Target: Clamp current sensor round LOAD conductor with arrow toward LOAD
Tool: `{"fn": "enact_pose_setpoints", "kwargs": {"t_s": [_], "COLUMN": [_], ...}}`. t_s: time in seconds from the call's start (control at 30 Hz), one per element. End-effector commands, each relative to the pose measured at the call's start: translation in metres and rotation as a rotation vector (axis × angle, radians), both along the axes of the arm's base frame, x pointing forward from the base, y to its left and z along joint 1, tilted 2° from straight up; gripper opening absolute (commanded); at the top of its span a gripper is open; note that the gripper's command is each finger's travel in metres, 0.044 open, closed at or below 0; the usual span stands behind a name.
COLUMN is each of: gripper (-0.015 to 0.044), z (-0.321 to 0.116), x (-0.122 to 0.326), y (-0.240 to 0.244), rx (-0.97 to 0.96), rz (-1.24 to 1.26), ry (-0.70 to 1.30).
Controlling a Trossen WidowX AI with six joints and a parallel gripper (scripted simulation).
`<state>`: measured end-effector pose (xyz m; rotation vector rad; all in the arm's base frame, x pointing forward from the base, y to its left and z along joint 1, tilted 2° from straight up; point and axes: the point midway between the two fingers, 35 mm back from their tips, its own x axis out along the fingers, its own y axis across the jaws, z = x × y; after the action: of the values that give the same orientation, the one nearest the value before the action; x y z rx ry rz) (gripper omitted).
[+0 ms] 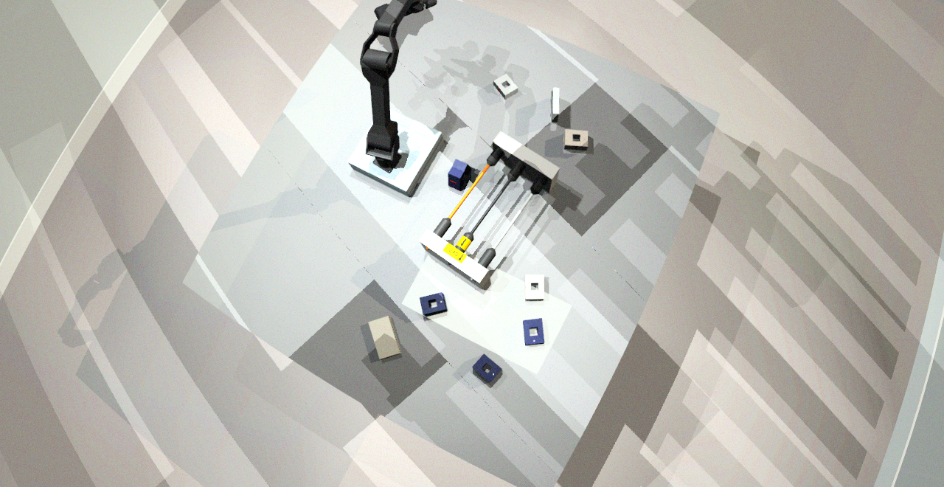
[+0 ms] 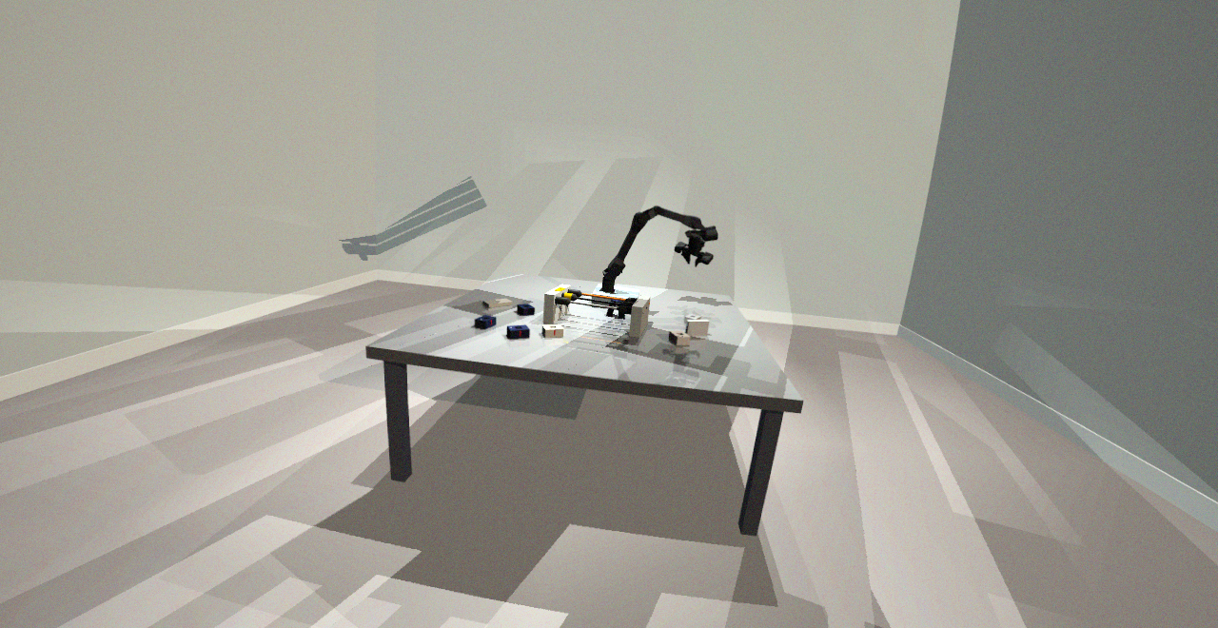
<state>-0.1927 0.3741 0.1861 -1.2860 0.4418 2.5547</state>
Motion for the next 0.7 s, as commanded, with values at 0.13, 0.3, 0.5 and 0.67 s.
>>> {"fn": "enact_pose_setpoints", "kwargs": {"t_s": [0.13, 0.3, 0.5, 0.67], "gripper": [0.0311, 0.0440, 0.0440, 0.0440], "z": [0.014, 0.024, 0.041, 0.056], "x": [0.054, 0.127, 0.235, 0.321], "y": [0.015, 0.032, 0.031, 0.006], "rx": [0.066, 0.153, 0.282, 0.397], "rz": [-0.153, -0.396, -0.759, -1.065], "ry": [-0.004, -0.020, -0.050, -0.082]}}
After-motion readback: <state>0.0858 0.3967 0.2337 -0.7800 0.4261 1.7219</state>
